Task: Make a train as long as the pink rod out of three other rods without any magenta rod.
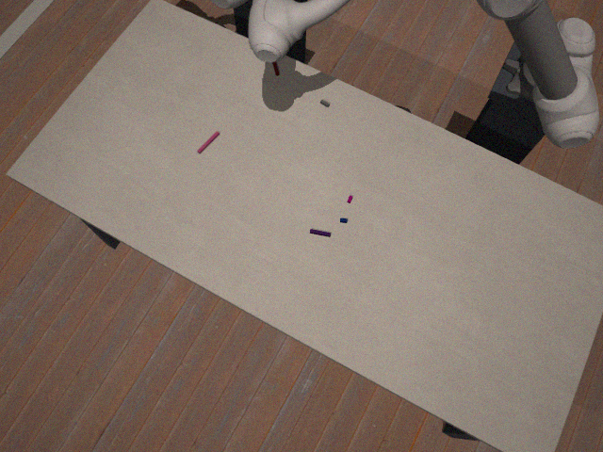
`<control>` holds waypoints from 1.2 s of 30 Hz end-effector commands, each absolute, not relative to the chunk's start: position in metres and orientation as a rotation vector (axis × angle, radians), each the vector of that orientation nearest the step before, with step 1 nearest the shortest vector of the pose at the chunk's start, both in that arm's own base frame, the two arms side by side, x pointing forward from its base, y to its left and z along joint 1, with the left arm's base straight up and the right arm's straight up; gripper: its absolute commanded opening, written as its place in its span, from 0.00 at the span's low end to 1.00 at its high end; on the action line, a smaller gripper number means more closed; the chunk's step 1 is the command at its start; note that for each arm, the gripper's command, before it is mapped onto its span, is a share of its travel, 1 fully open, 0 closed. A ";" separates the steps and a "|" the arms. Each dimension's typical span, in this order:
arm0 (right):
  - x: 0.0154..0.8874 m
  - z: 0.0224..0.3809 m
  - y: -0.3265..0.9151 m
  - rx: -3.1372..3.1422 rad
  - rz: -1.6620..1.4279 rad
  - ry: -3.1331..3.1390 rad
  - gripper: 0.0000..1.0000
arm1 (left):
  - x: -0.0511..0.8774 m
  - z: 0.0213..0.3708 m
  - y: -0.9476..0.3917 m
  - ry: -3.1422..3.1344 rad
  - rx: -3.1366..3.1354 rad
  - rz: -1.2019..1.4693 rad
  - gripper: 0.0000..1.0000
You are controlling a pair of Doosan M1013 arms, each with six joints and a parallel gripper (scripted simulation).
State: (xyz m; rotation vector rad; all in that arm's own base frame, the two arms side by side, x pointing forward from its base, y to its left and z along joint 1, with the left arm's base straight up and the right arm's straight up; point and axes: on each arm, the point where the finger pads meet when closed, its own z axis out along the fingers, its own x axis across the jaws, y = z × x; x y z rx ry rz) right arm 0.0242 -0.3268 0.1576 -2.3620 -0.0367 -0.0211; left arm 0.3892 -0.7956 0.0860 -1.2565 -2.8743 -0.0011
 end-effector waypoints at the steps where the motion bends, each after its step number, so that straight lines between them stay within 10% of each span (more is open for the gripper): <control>1: 0.025 0.159 -0.324 -2.356 -0.038 -0.034 1.00 | 0.392 0.089 -0.801 -2.887 -1.255 0.002 0.54; 36: 0.025 0.159 -0.324 -2.356 -0.038 -0.034 1.00 | 0.390 0.073 -0.798 -2.883 -1.253 -0.005 0.54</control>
